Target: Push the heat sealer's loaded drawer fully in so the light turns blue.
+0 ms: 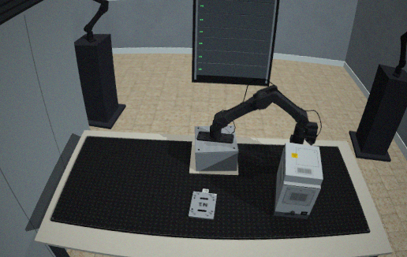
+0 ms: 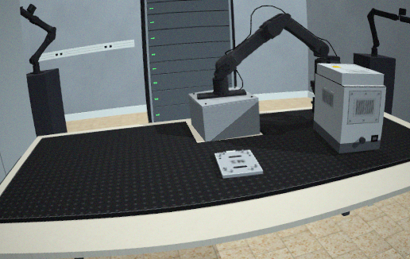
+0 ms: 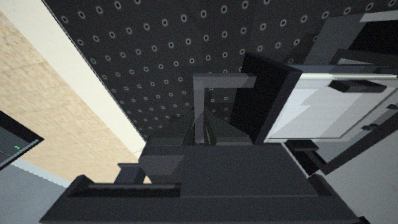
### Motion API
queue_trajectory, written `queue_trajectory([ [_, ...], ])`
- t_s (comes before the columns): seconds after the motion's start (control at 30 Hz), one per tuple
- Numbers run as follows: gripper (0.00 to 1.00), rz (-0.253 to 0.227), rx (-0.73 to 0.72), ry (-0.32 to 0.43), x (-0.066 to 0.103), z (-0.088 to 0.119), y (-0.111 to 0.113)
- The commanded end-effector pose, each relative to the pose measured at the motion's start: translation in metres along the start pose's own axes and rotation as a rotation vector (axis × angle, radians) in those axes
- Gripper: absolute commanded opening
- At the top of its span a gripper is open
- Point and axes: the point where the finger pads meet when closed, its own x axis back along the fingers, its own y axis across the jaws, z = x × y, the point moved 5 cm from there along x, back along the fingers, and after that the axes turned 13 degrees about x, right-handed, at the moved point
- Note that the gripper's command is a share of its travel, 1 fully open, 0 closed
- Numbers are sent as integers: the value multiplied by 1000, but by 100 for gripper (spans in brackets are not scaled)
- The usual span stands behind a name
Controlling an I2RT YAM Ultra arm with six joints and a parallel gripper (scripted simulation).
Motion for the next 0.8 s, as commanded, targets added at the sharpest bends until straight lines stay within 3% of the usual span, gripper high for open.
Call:
queue_trajectory([
  [0.0,0,18,0,-45,12,-5,-4],
  [0.7,0,18,0,-45,12,-5,-4],
  [0.73,45,18,0,-45,12,-5,-4],
  [0.77,45,17,0,-45,12,-5,-3],
])
